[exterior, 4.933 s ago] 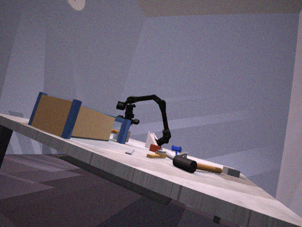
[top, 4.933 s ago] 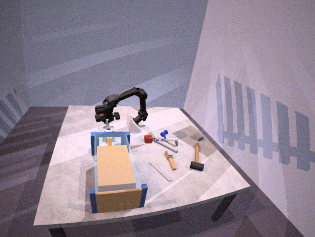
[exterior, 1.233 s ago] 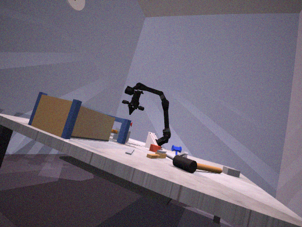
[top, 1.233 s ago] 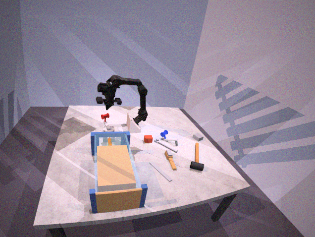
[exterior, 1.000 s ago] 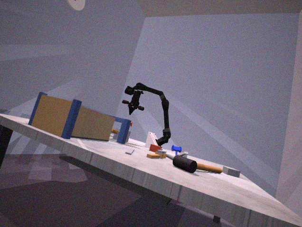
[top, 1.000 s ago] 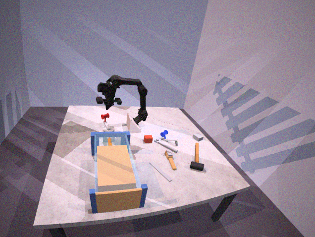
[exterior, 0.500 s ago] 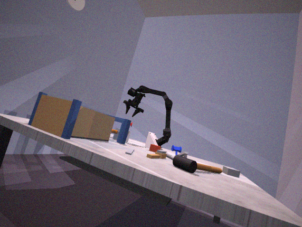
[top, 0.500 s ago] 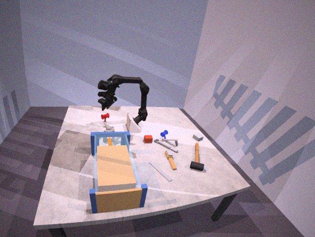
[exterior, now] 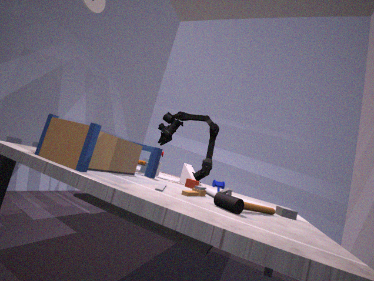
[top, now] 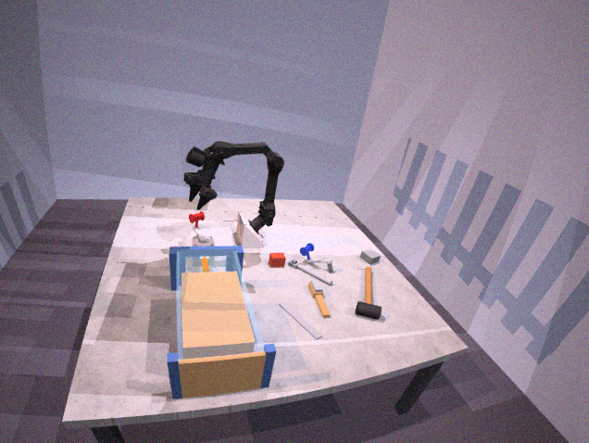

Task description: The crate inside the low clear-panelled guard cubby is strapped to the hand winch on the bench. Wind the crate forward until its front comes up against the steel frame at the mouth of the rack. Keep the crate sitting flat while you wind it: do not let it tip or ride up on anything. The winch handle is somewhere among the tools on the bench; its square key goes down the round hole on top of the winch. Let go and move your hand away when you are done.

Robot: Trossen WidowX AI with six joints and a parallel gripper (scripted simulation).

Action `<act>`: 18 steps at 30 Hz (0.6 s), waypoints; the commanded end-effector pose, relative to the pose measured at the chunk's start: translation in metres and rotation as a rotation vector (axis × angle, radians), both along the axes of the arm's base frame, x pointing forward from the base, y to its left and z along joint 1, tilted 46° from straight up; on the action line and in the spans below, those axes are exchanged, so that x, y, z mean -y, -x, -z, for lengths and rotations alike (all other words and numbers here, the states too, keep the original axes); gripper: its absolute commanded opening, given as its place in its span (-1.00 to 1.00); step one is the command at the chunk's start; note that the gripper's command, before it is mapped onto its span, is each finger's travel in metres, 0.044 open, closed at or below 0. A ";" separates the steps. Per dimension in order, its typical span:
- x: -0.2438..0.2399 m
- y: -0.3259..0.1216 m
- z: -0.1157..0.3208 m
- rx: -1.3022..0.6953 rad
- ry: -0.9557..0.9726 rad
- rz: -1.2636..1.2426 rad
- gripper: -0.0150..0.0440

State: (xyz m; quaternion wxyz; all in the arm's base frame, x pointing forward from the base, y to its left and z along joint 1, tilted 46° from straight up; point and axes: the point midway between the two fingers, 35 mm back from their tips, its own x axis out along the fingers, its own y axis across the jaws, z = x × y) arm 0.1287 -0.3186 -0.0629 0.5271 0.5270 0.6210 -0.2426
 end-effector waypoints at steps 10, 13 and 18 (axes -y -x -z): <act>-0.006 0.003 0.004 0.110 0.031 -0.145 1.00; -0.008 0.004 0.007 0.110 0.031 -0.145 1.00; -0.013 0.004 0.013 0.110 0.031 -0.145 1.00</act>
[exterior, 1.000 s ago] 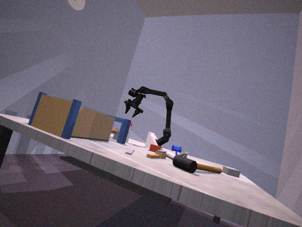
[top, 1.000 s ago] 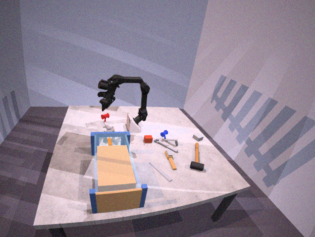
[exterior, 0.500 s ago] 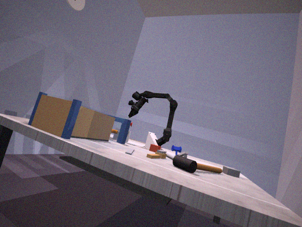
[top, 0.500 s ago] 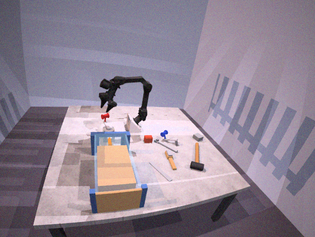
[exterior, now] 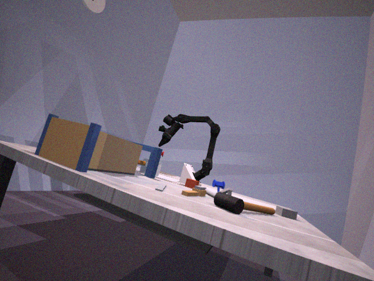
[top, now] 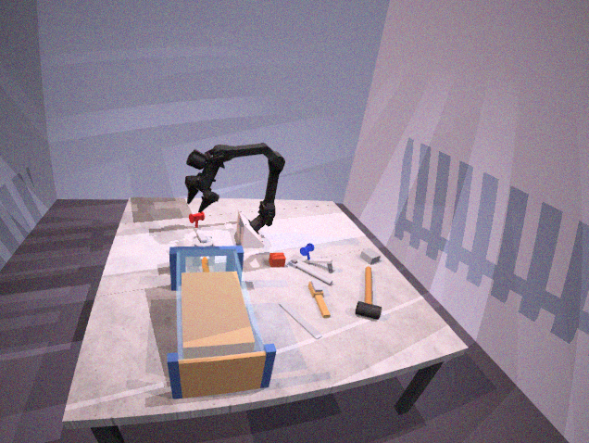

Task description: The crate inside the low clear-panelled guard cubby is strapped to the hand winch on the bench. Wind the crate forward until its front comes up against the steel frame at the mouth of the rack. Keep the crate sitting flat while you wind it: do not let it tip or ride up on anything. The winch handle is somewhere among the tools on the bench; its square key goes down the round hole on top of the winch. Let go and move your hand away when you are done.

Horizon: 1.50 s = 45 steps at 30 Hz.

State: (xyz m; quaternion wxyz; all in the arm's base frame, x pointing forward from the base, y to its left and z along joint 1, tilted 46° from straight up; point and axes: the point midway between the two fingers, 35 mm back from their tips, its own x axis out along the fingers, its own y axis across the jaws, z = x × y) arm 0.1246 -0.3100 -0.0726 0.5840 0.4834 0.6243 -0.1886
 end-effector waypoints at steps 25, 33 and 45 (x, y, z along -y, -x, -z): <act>-0.033 0.004 0.034 0.005 -0.008 -0.004 1.00; -0.043 0.005 0.042 0.005 -0.009 -0.004 1.00; -0.043 0.006 0.043 0.003 -0.003 -0.012 0.38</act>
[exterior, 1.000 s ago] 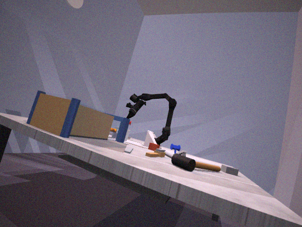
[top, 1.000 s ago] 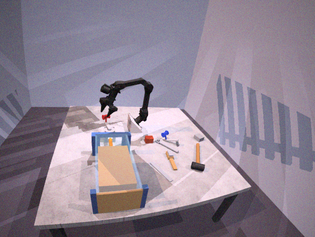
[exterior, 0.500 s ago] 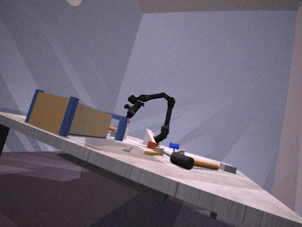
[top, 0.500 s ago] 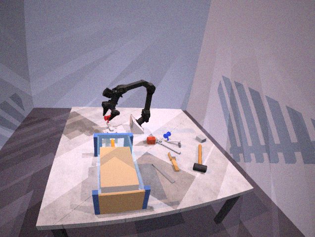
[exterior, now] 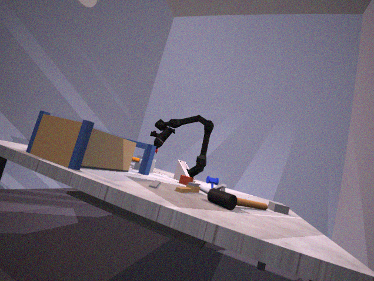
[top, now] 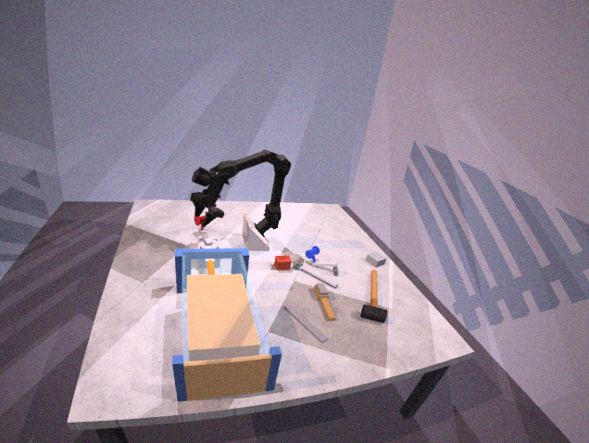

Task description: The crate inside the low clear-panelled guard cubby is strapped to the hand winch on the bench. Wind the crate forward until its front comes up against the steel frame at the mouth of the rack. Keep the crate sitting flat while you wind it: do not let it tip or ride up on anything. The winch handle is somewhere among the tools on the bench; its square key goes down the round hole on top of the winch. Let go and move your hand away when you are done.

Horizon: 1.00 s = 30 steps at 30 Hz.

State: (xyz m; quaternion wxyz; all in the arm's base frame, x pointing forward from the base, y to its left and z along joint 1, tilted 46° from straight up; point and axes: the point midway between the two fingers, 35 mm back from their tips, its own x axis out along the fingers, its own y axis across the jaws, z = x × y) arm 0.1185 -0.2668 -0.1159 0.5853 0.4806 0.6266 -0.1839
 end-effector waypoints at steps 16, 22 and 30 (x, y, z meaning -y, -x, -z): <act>0.000 0.000 0.000 0.000 0.000 0.000 -0.49; -0.004 0.000 0.002 0.002 -0.007 0.007 -0.49; -0.001 -0.002 0.005 0.002 -0.006 0.007 -0.49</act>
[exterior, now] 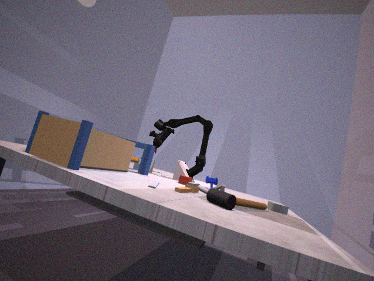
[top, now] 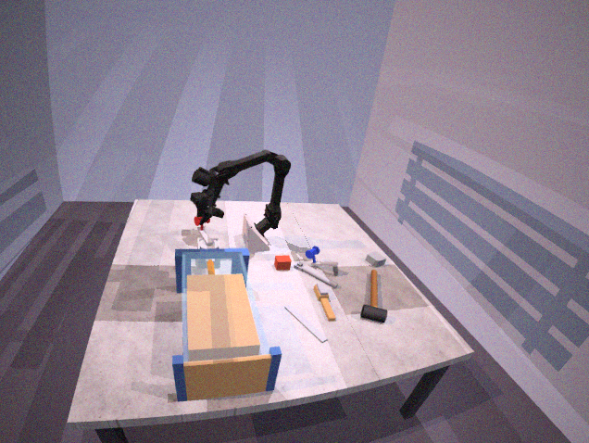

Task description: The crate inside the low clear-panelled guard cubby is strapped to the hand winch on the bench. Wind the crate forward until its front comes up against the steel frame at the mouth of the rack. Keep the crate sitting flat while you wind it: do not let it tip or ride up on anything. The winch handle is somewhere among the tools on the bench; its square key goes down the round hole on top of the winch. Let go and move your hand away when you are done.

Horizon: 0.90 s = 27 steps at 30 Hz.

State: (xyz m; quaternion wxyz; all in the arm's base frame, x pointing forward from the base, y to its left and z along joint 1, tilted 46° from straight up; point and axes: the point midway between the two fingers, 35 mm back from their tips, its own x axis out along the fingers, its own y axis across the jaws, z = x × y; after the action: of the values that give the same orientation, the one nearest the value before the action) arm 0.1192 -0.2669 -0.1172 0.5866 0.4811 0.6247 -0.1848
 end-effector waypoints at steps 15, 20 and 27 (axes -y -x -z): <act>0.008 -0.007 0.013 0.000 -0.008 0.004 -0.49; 0.012 -0.011 0.017 0.000 -0.007 0.004 -0.49; 0.017 -0.017 0.022 0.001 -0.007 0.004 -0.49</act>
State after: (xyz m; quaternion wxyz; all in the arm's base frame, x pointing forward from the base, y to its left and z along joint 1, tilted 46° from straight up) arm 0.1324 -0.2841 -0.1340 0.5855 0.4818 0.6251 -0.1853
